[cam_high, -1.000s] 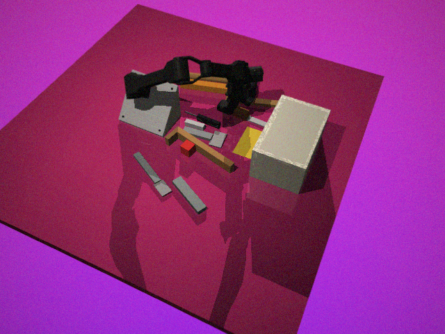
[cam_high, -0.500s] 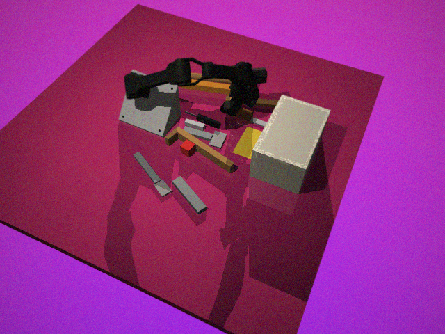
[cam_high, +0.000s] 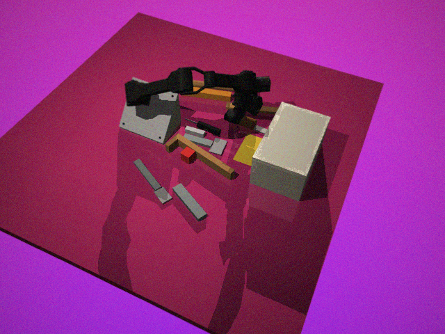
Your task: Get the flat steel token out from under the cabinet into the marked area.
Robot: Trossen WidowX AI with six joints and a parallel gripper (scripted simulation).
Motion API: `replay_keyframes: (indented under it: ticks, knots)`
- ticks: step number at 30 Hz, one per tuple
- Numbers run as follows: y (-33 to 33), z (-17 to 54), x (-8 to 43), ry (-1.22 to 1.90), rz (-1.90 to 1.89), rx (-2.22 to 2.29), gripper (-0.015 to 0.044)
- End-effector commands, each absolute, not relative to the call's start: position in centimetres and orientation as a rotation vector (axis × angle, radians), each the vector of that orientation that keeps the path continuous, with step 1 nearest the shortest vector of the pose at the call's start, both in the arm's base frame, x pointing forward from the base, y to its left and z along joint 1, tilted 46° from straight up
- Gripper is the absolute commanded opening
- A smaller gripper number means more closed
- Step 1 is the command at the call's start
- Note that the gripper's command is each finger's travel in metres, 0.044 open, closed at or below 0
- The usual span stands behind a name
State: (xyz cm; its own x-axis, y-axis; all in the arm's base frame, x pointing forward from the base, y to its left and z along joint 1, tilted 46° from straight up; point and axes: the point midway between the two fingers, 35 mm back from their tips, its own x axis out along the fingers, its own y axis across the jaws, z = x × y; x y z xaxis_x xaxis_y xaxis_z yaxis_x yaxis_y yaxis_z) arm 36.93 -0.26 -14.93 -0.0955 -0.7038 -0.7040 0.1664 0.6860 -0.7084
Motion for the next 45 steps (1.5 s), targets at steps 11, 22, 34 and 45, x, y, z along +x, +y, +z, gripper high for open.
replay_keyframes:
  ticks: [11, 22, 34, 45]
  knots:
    - [-0.4, -15.0, 38.4, 1.498, -0.770, -0.466, 0.0000]
    - [-0.6, -14.9, 39.3, 1.498, -0.771, -0.466, 0.0000]
    - [-1.0, -14.6, 39.9, 1.497, -0.771, -0.467, 0.0000]
    - [-2.0, -13.9, 39.7, 1.498, -0.771, -0.467, 0.0000]
